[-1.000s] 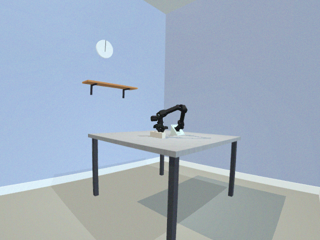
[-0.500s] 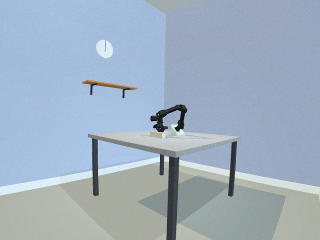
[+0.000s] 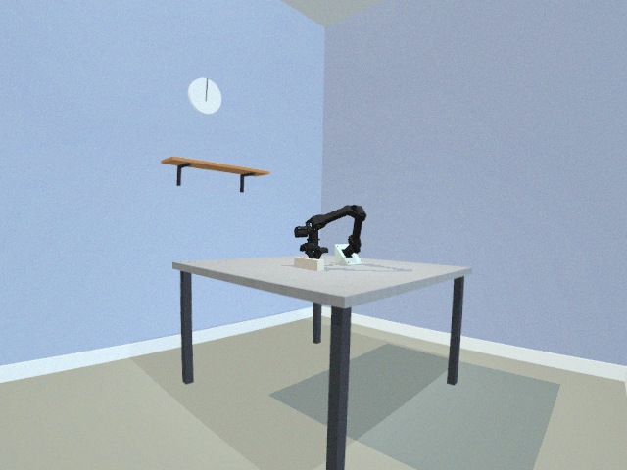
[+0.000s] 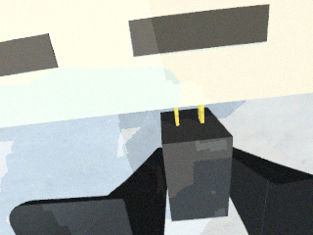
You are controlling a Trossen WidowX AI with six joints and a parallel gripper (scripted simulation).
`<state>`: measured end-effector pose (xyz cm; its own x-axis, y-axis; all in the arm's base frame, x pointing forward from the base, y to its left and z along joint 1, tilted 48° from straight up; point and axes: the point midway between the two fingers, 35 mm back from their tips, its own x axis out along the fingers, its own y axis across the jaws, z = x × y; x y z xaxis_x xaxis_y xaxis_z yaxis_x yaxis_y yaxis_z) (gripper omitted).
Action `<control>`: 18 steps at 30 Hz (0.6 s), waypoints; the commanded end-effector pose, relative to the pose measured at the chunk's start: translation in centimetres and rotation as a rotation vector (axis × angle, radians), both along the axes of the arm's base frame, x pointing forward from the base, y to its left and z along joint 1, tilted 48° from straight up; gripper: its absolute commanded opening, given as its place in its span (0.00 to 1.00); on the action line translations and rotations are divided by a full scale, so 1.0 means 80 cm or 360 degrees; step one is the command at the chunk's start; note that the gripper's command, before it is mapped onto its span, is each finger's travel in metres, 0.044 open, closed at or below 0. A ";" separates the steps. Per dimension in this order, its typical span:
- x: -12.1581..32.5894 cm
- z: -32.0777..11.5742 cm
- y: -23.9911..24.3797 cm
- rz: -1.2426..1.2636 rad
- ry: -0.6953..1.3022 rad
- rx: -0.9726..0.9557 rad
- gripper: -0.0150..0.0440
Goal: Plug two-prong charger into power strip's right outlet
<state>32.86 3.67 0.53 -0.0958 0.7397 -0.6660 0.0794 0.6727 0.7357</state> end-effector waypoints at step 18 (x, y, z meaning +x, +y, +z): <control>0.003 0.000 0.001 -0.0006 0.0005 0.0007 0.25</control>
